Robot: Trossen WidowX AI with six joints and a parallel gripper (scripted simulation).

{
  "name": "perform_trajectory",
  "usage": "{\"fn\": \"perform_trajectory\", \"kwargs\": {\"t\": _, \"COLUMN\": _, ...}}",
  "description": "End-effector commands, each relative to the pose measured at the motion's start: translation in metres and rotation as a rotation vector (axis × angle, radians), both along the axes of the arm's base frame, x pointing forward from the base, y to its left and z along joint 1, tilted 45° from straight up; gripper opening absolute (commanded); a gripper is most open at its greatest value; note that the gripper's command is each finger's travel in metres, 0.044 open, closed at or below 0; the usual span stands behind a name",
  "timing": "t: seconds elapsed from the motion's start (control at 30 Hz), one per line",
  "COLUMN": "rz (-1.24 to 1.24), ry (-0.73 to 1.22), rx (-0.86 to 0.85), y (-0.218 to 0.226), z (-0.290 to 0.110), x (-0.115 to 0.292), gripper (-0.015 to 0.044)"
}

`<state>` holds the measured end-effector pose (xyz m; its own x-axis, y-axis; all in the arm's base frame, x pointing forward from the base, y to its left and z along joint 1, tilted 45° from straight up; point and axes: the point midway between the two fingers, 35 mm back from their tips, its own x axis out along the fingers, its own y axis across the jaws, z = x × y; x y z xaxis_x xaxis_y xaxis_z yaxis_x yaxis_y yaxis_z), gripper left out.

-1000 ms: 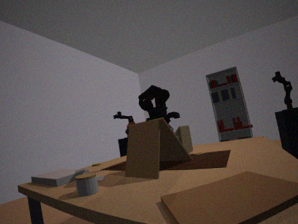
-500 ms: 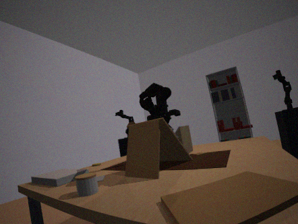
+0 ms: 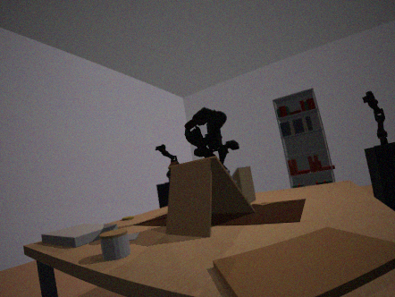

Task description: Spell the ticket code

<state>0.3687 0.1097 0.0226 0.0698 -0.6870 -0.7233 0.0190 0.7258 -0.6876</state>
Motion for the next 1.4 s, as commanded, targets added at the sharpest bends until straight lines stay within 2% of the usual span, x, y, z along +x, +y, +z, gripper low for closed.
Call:
{"fn": "perform_trajectory", "kwargs": {"t": 0.0, "rz": 0.374, "ry": 0.174, "rx": 0.031, "y": 0.025, "z": 0.033, "x": -0.017, "gripper": 0.0210}}
{"fn": "perform_trajectory", "kwargs": {"t": 0.2, "rz": 0.907, "ry": 0.399, "rx": -0.011, "y": 0.049, "z": 0.071, "x": -0.046, "gripper": 0.0367}}
{"fn": "perform_trajectory", "kwargs": {"t": 0.3, "rz": 1.059, "ry": 0.457, "rx": -0.040, "y": 0.054, "z": 0.080, "x": -0.055, "gripper": 0.0440}}
{"fn": "perform_trajectory", "kwargs": {"t": 0.53, "rz": 1.381, "ry": 0.574, "rx": -0.131, "y": 0.064, "z": 0.099, "x": -0.076, "gripper": 0.0440}}
{"fn": "perform_trajectory", "kwargs": {"t": 1.37, "rz": 1.392, "ry": 0.578, "rx": -0.134, "y": 0.064, "z": 0.099, "x": -0.076, "gripper": 0.0440}}
